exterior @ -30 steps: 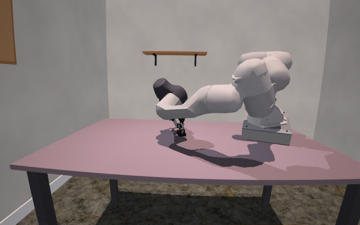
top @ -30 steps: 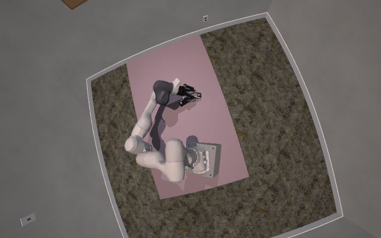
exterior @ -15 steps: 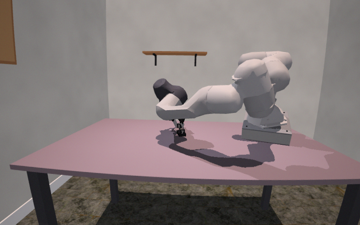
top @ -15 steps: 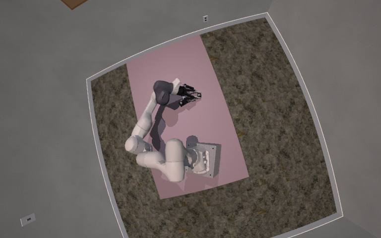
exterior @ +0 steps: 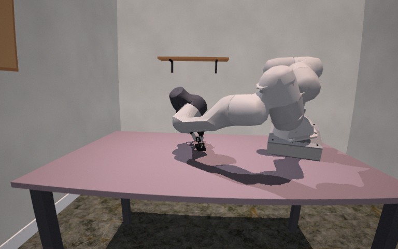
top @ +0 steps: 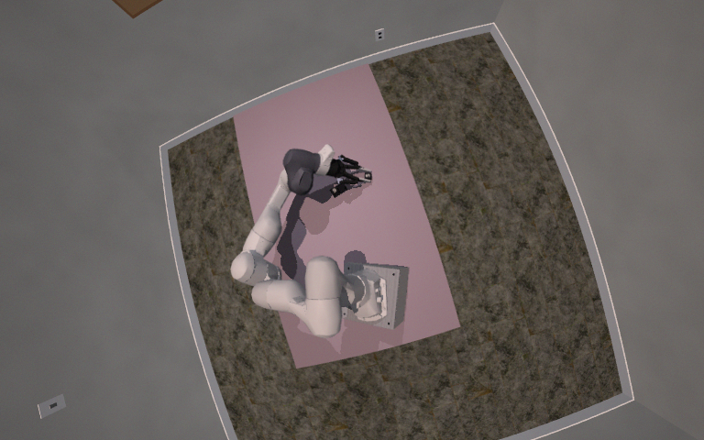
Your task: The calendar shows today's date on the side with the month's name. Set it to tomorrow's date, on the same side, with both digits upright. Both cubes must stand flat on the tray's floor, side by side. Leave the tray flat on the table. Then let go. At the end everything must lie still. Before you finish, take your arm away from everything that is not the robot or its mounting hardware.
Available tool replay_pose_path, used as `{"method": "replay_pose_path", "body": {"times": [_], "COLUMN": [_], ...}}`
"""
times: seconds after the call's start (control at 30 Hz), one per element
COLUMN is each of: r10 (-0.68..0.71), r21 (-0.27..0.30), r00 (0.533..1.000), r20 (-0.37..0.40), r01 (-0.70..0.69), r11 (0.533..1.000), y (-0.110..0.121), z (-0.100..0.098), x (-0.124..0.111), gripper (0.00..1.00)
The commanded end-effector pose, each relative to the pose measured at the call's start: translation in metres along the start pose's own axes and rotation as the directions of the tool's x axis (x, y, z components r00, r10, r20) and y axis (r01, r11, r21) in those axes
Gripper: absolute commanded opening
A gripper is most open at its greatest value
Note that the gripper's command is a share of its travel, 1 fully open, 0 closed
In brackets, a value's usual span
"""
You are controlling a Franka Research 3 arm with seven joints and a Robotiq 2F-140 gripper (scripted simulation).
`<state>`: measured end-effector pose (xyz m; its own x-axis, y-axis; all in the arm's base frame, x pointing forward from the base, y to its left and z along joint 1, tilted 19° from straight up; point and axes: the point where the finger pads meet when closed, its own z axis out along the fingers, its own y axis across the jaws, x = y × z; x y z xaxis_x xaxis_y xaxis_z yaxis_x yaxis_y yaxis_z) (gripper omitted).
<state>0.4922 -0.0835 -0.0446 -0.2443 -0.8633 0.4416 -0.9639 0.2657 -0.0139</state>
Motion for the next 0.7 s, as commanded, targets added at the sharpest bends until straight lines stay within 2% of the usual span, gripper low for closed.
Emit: {"method": "replay_pose_path", "body": {"times": [0.0, 0.43, 0.47, 0.67], "r10": [0.007, 0.007, 0.007, 0.007], "r21": [0.001, 0.001, 0.001, 0.001], "r00": [1.000, 1.000, 1.000, 1.000], "r20": [0.000, 0.000, 0.000, 0.000], "r01": [-0.007, -0.007, -0.007, -0.007], "r11": [1.000, 1.000, 1.000, 1.000], "y": [-0.0008, -0.0008, -0.0008, -0.0008], "z": [0.0010, 0.0010, 0.0010, 0.0010], "x": [-0.0004, -0.0004, -0.0004, -0.0004], "gripper": [0.28, 0.28, 0.16, 0.16]}}
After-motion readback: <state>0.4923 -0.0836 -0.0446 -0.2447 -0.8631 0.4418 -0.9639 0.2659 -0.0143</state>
